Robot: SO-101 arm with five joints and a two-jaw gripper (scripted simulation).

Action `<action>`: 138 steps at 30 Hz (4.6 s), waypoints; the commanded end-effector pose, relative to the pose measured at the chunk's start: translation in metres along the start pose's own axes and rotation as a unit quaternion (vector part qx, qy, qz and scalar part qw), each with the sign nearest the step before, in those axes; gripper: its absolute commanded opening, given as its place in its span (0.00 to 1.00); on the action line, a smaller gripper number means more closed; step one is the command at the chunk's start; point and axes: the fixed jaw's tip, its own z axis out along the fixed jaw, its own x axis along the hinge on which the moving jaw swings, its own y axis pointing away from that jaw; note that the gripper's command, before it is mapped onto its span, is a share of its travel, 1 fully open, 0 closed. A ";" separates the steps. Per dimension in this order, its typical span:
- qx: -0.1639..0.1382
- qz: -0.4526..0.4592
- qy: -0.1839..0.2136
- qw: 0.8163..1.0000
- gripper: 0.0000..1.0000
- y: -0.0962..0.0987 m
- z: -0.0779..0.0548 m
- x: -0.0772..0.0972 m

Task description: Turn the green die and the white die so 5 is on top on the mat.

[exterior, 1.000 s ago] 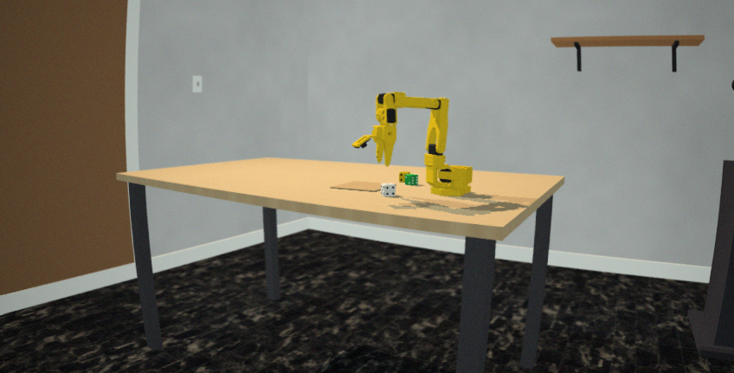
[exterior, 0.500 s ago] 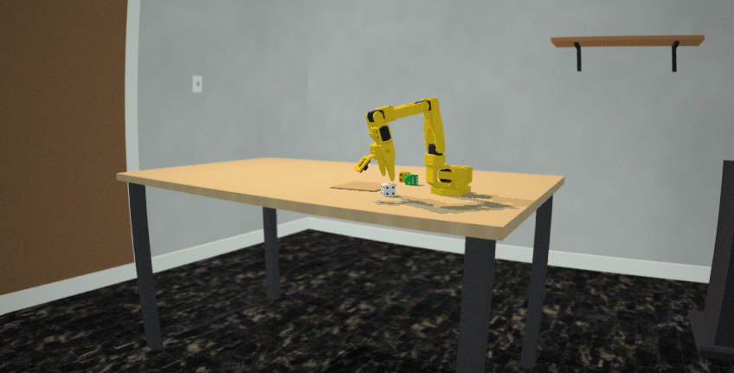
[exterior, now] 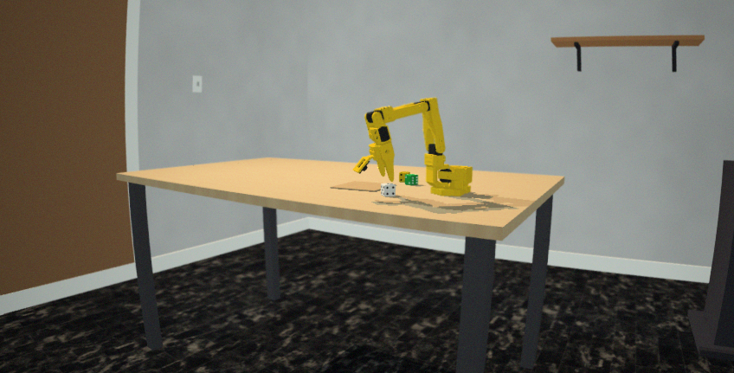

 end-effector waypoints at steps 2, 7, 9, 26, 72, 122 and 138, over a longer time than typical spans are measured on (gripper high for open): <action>-0.001 0.001 -0.012 1.000 0.35 0.002 -0.005 -0.002; -0.001 0.001 -0.011 1.000 0.35 0.002 -0.005 -0.002; -0.001 0.001 -0.010 1.000 0.35 0.002 -0.004 -0.002; 0.001 0.001 0.007 1.000 0.35 0.002 0.007 -0.006; 0.001 0.000 0.028 1.000 0.30 0.000 0.024 -0.011; -0.008 0.000 0.031 0.999 0.00 -0.009 0.024 -0.011; -0.013 0.002 -0.065 0.998 0.00 -0.008 -0.003 -0.004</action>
